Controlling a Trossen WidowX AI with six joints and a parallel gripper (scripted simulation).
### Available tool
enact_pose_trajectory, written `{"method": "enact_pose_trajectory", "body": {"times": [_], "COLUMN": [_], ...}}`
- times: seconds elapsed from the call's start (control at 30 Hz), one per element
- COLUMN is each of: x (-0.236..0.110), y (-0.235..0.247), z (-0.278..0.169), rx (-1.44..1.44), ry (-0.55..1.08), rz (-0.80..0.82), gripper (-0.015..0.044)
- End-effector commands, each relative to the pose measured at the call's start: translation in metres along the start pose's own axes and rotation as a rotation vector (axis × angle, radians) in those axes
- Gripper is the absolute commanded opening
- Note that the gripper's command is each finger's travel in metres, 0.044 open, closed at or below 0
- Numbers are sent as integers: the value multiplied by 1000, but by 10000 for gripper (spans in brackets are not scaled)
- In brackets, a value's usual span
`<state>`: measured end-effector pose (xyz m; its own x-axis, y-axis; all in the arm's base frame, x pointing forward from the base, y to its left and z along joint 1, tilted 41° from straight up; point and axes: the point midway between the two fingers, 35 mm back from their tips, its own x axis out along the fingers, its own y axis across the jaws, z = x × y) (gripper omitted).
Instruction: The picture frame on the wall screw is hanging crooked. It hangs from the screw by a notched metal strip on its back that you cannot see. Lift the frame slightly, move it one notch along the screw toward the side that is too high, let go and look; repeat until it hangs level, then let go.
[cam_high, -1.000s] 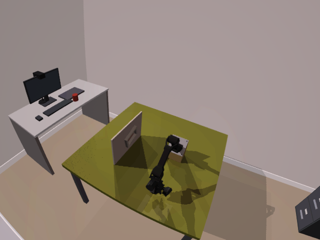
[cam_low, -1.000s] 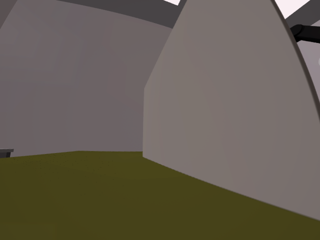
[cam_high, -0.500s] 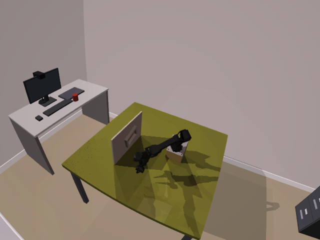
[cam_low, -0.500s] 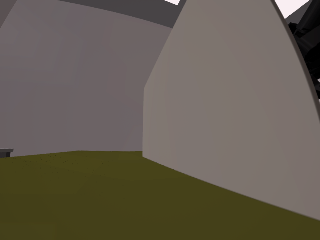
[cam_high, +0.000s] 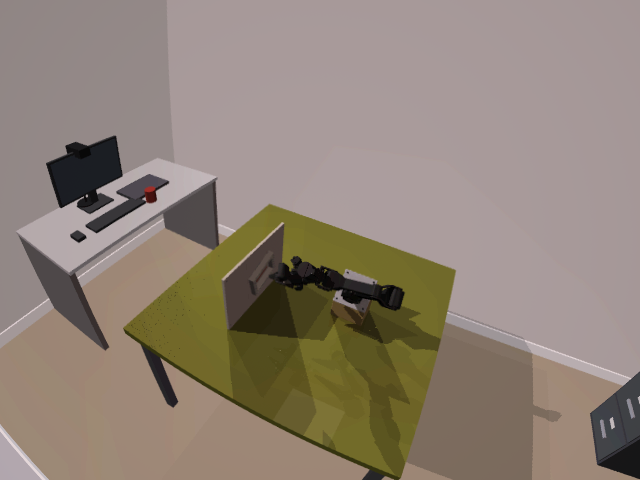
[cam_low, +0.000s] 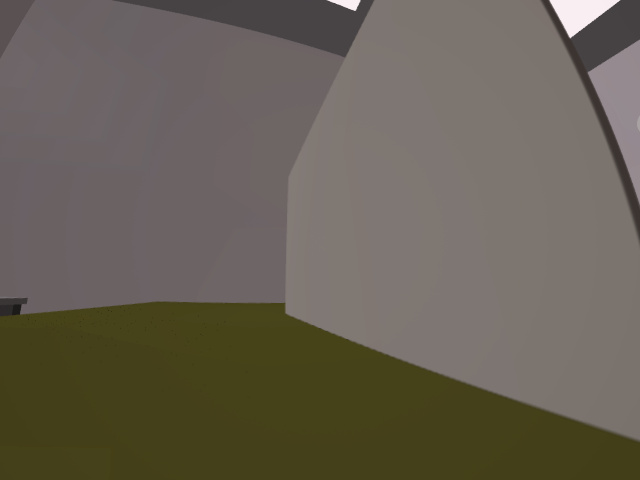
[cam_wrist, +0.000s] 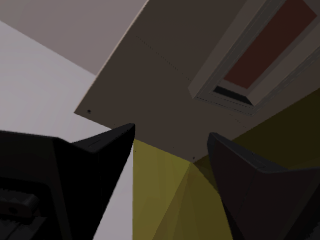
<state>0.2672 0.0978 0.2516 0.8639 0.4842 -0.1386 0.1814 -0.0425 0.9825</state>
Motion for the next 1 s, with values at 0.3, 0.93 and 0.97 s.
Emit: {"method": "enact_pose_trajectory", "body": {"times": [0.3,0.93,0.97], "x": [-56,-56,-56], "y": [-9,-9,-9], "z": [88,88,88], "rx": [333,333,333], "ry": [-359,-359,-359], "rz": [260,260,260], "gripper": [260,260,260]}}
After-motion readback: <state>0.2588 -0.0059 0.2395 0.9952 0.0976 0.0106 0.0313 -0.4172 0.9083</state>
